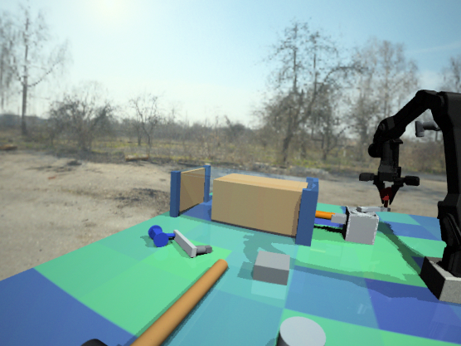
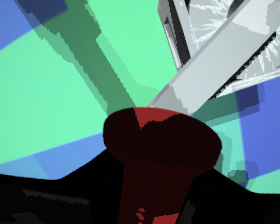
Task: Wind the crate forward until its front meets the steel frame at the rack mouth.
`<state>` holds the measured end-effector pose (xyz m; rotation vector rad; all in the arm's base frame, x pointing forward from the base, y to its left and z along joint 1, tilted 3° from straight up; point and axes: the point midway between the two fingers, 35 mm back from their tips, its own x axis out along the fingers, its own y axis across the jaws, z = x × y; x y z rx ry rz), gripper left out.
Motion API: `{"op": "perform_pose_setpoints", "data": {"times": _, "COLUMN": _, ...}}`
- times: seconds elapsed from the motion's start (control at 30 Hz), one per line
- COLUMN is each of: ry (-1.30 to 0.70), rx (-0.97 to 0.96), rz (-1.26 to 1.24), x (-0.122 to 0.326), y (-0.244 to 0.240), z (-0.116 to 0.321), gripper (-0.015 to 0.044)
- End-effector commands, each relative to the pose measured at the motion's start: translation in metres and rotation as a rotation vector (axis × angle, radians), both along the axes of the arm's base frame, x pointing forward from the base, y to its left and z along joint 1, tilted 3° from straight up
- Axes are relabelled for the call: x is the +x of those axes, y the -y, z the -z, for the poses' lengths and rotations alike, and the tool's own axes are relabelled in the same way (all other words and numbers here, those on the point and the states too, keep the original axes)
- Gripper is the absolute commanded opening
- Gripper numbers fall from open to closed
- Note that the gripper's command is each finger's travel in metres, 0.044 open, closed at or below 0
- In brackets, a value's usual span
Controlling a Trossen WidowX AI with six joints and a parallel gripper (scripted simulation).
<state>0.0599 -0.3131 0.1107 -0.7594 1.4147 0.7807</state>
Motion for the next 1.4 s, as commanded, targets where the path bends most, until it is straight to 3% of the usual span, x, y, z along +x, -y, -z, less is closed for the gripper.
{"op": "perform_pose_setpoints", "data": {"times": 0.0, "ry": 0.047, "rx": -0.066, "rz": -0.016, "x": 0.018, "y": 0.022, "z": -0.005, "gripper": 0.0000}}
{"op": "perform_pose_setpoints", "data": {"times": 1.37, "ry": 0.052, "rx": -0.069, "rz": -0.016, "x": 0.062, "y": 0.050, "z": -0.009, "gripper": 0.0000}}
